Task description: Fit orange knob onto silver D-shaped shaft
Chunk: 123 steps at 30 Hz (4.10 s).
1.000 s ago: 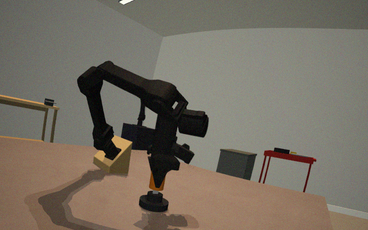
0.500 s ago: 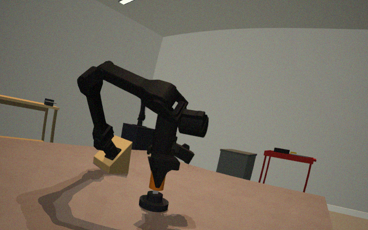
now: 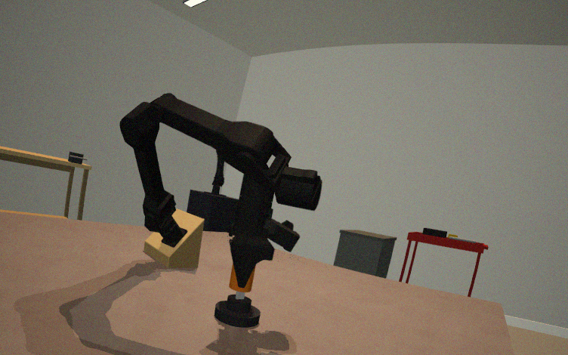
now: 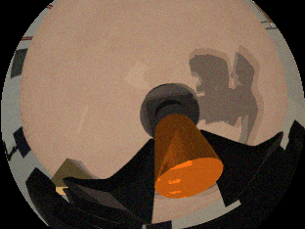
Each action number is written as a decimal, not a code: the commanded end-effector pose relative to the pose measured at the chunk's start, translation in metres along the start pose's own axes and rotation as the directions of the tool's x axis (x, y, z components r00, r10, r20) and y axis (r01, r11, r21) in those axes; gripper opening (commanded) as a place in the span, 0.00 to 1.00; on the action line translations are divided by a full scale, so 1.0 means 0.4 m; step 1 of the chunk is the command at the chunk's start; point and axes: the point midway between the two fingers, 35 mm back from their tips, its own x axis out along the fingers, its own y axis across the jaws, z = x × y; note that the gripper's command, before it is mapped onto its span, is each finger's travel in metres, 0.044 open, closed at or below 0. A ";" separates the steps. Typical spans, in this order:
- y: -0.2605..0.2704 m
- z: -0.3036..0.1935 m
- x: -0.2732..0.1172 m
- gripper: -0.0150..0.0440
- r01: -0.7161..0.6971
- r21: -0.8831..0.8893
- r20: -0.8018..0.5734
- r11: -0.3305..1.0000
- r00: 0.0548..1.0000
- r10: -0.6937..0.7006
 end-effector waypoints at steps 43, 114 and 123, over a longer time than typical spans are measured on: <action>-0.006 0.010 0.010 0.25 0.003 0.016 0.007 1.000 1.000 -0.003; 0.003 0.001 -0.004 0.25 0.002 0.065 0.007 0.998 1.000 -0.002; 0.004 0.002 -0.006 0.25 0.002 0.118 0.007 0.993 1.000 -0.002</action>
